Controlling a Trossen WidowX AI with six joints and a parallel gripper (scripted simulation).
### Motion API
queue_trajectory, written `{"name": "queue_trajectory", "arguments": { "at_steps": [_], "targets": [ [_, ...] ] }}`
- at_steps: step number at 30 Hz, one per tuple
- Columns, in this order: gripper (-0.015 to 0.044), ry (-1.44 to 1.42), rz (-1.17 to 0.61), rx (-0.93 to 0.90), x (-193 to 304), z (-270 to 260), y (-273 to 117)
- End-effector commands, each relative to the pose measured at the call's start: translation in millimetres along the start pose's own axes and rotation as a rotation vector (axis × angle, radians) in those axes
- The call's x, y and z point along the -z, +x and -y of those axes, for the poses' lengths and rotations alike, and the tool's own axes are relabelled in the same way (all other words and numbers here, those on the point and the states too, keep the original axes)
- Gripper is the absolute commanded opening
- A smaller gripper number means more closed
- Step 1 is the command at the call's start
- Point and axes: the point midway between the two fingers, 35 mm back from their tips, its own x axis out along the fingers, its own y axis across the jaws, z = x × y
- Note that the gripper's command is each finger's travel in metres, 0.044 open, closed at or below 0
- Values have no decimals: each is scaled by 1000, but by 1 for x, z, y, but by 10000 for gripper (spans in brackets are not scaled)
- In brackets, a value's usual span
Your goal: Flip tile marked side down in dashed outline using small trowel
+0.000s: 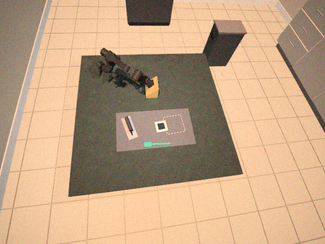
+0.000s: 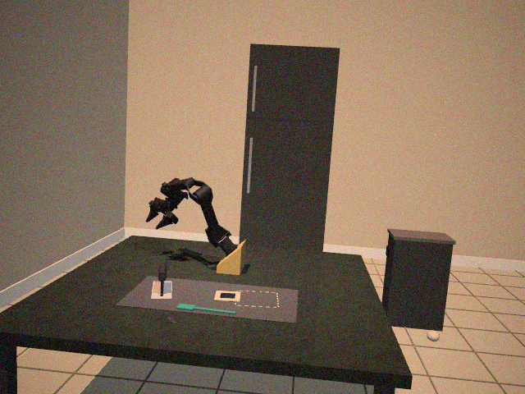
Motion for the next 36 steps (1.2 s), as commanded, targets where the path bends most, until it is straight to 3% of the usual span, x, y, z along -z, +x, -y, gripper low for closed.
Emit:
{"name": "queue_trajectory", "arguments": {
  "at_steps": [1, 12, 21, 25, 36],
  "targets": [
    [374, 0, 0, 0, 0, 0, 0],
    [100, 0, 0, 0, 0, 0, 0],
    [100, 0, 0, 0, 0, 0, 0],
    [0, 0, 0, 0, 0, 0, 0],
    [0, 0, 0, 0, 0, 0, 0]
  ]
}}
